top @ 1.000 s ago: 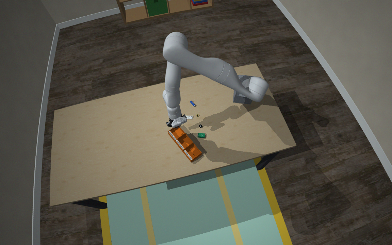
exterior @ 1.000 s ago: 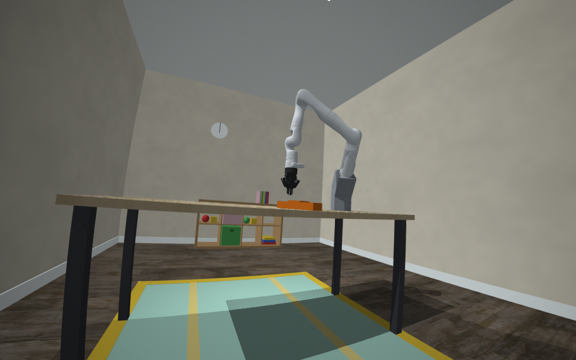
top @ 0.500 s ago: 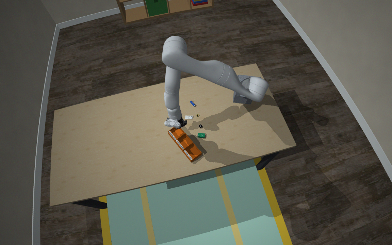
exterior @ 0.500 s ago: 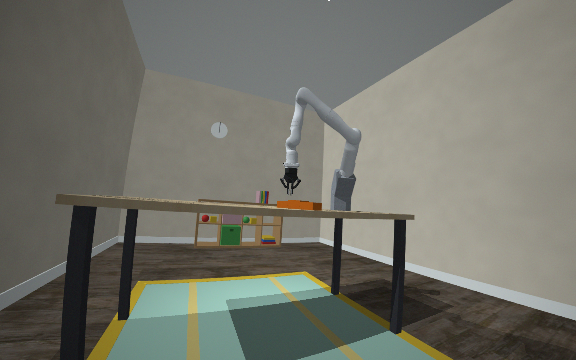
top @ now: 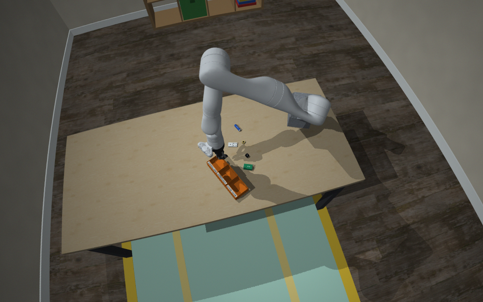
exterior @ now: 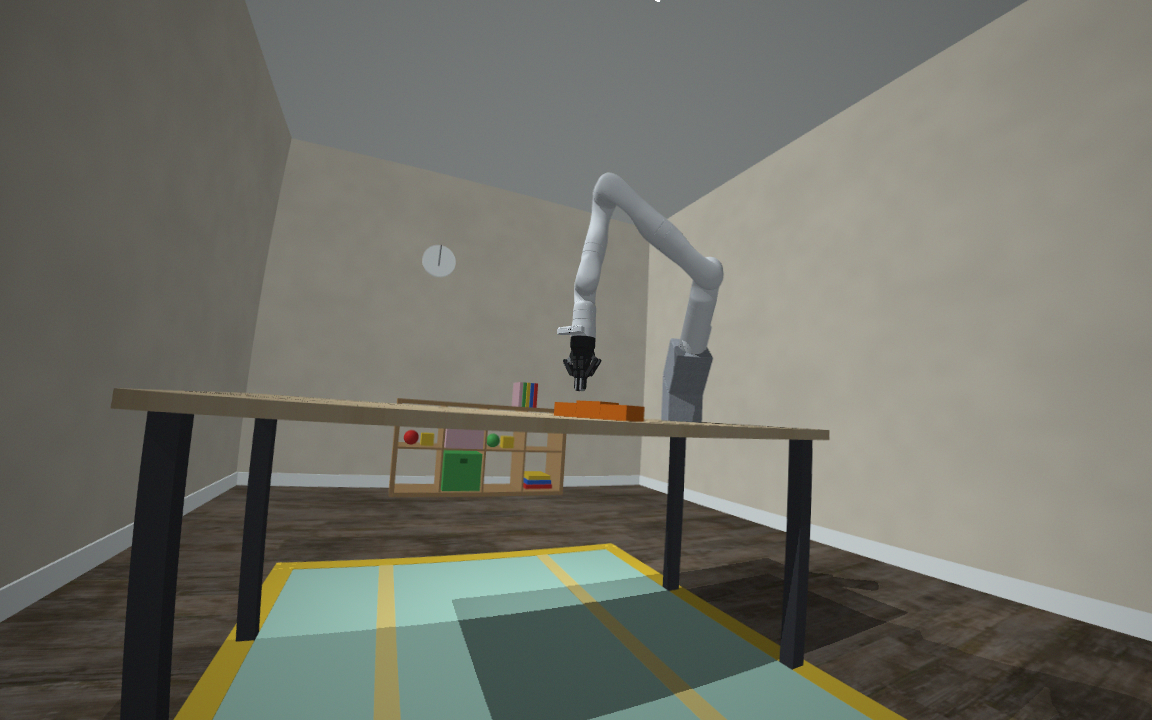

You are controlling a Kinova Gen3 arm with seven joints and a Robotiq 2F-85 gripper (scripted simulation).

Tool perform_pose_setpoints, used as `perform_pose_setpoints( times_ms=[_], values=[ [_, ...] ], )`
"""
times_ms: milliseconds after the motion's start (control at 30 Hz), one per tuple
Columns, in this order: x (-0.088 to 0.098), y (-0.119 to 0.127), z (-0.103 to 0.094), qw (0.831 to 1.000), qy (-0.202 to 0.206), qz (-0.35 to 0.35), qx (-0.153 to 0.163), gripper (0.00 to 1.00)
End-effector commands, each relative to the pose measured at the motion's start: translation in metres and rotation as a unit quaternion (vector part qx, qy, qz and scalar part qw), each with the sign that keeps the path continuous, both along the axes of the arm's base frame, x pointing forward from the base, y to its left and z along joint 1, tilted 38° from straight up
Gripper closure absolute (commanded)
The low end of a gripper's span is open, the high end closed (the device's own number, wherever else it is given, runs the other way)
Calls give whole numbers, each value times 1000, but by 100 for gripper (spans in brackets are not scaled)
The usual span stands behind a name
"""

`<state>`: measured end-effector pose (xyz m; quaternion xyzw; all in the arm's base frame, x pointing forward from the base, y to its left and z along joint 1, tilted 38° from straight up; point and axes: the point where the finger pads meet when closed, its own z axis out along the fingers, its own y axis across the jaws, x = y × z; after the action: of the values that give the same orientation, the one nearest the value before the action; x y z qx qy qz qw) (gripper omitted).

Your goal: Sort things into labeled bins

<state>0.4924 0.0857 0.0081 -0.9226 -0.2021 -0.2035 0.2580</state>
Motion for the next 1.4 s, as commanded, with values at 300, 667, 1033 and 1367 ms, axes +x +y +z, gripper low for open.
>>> perform_pose_setpoints(
  times_ms=[300,667,1033,1367],
  values=[
    [6,11,-13,999,24,-34,9,91],
    [14,27,-37,999,24,-34,9,91],
    [17,33,-45,999,24,-34,9,91],
    [17,33,-46,999,24,-34,9,91]
  ],
)
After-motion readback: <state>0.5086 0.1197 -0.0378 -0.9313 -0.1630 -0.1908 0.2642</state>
